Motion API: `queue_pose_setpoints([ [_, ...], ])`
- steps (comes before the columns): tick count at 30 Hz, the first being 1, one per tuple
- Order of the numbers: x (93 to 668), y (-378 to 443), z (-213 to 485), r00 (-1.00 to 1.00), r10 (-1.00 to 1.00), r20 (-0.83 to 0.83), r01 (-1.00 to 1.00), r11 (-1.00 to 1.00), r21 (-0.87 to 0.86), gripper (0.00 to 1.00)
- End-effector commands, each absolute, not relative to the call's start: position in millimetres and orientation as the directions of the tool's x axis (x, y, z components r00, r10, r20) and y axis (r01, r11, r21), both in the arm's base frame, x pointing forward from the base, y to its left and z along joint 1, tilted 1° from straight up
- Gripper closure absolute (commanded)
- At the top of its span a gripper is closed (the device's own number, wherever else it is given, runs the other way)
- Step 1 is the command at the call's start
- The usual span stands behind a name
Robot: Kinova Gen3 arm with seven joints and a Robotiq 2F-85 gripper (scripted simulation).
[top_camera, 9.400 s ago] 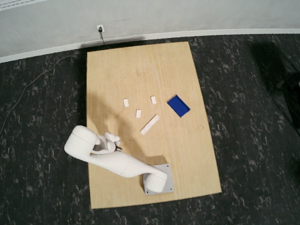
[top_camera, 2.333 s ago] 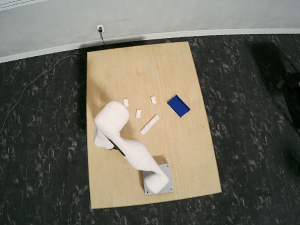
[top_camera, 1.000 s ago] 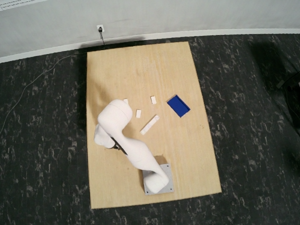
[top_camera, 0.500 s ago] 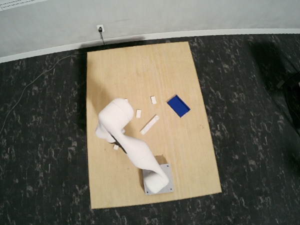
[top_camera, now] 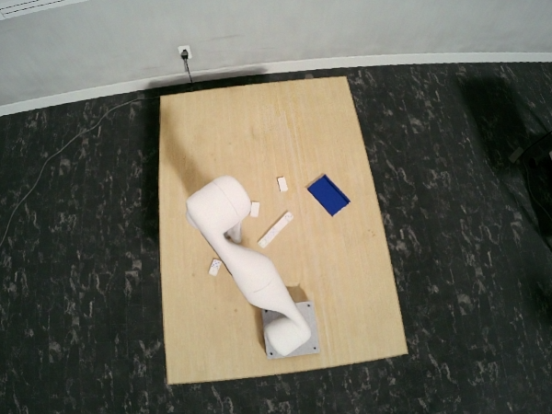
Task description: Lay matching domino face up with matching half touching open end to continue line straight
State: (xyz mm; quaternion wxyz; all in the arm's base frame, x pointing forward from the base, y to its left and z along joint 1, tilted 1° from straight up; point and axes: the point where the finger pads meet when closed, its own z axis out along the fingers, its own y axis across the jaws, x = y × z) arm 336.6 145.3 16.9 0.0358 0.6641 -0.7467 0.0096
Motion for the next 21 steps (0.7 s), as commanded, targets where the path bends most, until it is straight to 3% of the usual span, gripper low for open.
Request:
queue_pose_setpoints([
  [1,356.3,127.6,18.1,-0.384,-0.92,0.085,-0.922,0.386,0.015,0.51],
  [4,371.2,113.6,19.6,-0.568,-0.819,0.084,-0.821,0.57,0.002,0.51],
  [6,371.2,113.6,19.6,-0.568,-0.819,0.084,-0.821,0.57,0.002,0.51],
  [12,399.9,87.0,24.0,-0.876,-0.478,0.067,-0.48,0.877,-0.023,0.51],
  [21,435.1,55.0,32.2,-1.0,-0.017,0.024,-0.017,1.0,-0.024,0.51],
])
